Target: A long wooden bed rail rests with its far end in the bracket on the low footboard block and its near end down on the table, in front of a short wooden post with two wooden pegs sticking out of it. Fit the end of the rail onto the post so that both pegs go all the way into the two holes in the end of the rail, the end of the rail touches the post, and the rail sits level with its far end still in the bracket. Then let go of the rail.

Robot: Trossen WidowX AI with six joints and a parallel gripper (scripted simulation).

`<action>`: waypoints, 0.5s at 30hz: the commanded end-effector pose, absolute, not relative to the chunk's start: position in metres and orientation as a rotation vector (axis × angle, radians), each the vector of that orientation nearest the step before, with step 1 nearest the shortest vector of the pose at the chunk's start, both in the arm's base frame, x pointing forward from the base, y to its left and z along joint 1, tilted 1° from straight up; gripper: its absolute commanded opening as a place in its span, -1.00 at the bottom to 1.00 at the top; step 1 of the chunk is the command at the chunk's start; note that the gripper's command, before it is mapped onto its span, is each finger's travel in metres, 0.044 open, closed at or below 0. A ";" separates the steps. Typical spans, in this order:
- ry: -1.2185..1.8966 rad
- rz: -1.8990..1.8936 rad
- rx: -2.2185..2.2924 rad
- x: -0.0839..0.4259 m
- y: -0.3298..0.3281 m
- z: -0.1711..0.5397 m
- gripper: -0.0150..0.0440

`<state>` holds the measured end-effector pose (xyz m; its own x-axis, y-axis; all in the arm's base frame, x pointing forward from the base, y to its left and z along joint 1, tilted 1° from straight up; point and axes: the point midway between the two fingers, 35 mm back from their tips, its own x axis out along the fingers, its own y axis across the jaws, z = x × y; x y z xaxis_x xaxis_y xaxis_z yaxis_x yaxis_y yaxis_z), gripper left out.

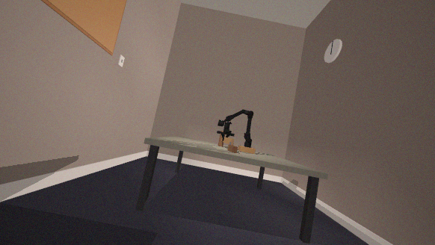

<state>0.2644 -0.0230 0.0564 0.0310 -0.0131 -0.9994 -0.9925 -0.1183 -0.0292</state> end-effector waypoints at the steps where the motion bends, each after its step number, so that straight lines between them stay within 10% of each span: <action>1: 1.134 1.262 -1.327 0.267 -0.026 0.058 -0.49; 15: 1.135 1.262 -1.327 0.267 -0.030 0.058 -0.49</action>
